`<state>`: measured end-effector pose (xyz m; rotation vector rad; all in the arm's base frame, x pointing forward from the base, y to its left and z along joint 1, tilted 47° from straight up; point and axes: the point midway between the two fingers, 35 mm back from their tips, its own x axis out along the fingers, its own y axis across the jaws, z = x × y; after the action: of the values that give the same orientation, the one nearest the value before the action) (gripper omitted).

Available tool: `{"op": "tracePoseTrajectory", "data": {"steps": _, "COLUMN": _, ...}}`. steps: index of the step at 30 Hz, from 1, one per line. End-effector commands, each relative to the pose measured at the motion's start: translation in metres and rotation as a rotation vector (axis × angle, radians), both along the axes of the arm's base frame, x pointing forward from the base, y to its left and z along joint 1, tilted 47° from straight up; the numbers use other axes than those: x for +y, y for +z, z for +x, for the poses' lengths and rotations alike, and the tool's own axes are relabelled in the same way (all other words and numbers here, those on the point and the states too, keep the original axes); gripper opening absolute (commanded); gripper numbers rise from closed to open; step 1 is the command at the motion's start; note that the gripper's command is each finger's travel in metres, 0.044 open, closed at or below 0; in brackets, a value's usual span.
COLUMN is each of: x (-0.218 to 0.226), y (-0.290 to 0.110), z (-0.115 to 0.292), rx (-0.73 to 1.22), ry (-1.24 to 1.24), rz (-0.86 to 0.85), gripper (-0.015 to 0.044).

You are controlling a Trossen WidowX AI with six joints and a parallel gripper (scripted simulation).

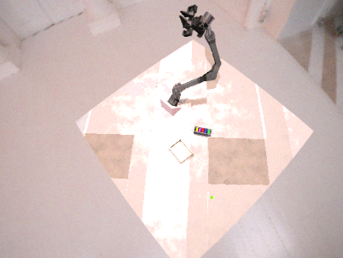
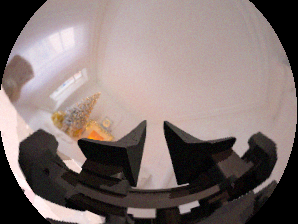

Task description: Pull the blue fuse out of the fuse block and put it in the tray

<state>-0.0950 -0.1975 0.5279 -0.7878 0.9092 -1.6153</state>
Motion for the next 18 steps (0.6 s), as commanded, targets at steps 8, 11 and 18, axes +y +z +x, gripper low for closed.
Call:
{"op": "tracePoseTrajectory", "data": {"steps": 8, "x": -0.11, "y": -0.102, "z": 0.066, "rx": -0.584, "ry": 0.44, "rz": 0.35, "gripper": 0.0074}}
{"op": "tracePoseTrajectory", "data": {"steps": 11, "x": -0.128, "y": -0.132, "z": 0.1, "rx": -0.702, "ry": 0.517, "rz": 0.486, "gripper": 0.0074}}
{"op": "tracePoseTrajectory", "data": {"steps": 18, "x": -0.142, "y": -0.198, "z": 0.187, "rx": -0.893, "ry": 0.638, "rz": 0.825, "gripper": 0.0074}}
